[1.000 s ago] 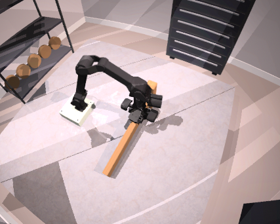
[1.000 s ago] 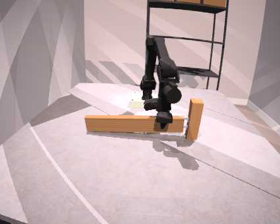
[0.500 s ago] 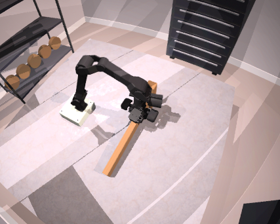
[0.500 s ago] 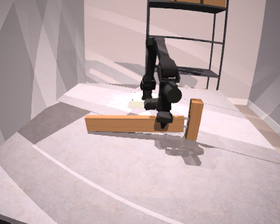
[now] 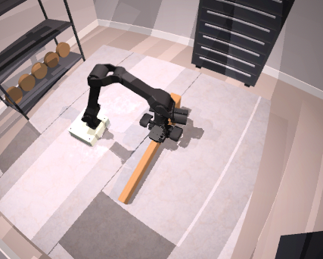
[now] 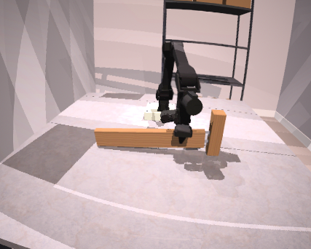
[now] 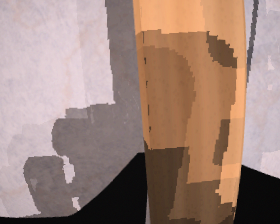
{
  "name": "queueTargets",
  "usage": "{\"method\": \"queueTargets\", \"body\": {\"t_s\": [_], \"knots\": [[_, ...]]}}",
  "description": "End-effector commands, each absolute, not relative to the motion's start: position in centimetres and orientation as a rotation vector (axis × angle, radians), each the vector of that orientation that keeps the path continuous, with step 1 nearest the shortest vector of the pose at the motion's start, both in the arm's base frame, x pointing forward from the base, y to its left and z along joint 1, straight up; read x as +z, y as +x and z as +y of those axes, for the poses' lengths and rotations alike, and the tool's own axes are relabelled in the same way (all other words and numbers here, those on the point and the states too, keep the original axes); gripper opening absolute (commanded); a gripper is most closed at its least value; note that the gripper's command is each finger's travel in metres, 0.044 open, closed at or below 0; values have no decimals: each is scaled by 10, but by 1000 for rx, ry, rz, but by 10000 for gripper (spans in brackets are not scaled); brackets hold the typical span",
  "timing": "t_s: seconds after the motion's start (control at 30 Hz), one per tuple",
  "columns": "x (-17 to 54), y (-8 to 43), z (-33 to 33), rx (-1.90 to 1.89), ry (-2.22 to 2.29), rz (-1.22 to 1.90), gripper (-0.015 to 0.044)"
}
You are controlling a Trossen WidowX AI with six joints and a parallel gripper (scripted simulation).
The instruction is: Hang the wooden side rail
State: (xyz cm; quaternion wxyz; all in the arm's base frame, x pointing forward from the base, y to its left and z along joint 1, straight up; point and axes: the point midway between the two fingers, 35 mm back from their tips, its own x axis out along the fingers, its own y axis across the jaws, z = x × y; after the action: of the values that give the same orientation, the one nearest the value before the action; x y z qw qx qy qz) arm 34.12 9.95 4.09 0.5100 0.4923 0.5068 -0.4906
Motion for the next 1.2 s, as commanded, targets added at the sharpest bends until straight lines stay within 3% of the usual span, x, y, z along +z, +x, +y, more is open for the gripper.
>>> {"method": "queueTargets", "body": {"t_s": [0.0,1.17], "knots": [[47,346,102,-1169,1202,1211,0],[43,343,106,-1169,1202,1211,0]]}}
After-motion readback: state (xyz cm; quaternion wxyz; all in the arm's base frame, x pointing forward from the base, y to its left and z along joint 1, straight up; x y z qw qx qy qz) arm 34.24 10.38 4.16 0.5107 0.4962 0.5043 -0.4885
